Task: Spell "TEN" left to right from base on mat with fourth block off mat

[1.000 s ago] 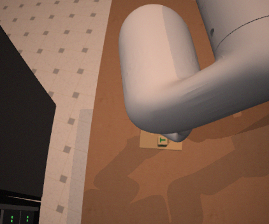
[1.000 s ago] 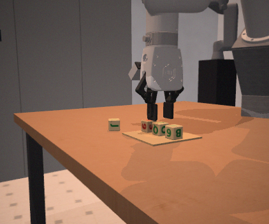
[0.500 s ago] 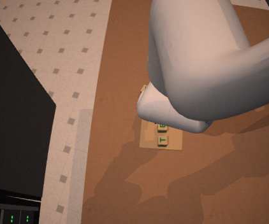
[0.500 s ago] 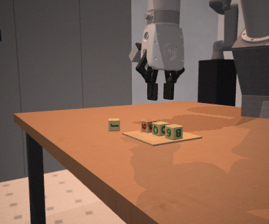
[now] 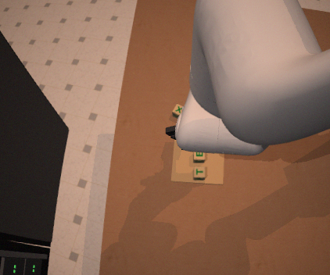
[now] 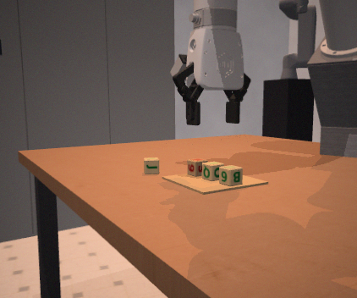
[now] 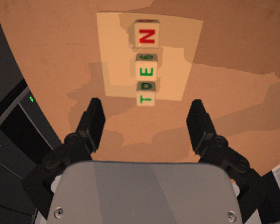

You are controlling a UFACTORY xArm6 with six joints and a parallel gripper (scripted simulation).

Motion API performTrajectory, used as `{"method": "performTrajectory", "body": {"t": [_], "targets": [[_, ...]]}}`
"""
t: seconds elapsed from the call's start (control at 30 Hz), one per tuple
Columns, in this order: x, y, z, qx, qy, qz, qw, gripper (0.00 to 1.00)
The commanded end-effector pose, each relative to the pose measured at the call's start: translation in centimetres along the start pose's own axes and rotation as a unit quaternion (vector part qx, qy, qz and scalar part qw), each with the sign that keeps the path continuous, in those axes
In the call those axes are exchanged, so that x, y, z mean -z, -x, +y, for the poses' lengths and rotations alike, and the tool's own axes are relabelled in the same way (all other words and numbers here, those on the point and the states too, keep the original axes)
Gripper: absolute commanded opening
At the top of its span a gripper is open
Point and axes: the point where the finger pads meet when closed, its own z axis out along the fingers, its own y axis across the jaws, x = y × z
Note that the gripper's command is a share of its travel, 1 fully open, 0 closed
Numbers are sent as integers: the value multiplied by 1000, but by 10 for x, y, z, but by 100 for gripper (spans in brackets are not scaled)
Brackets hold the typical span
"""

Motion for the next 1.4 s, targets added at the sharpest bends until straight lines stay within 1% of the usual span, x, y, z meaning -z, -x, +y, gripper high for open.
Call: {"method": "performTrajectory", "body": {"t": [0.0,0.4,0.67,0.73,1.23,1.3,1.37], "targets": [[1,0,-1,0,3,-1,1000,100],[2,0,-1,0,3,-1,1000,100],[15,0,-1,0,3,-1,1000,100],[15,0,-1,0,3,-1,1000,100],[55,0,-1,0,3,-1,1000,100],[55,0,-1,0,3,-1,1000,100],[61,0,-1,0,3,-1,1000,100]]}}
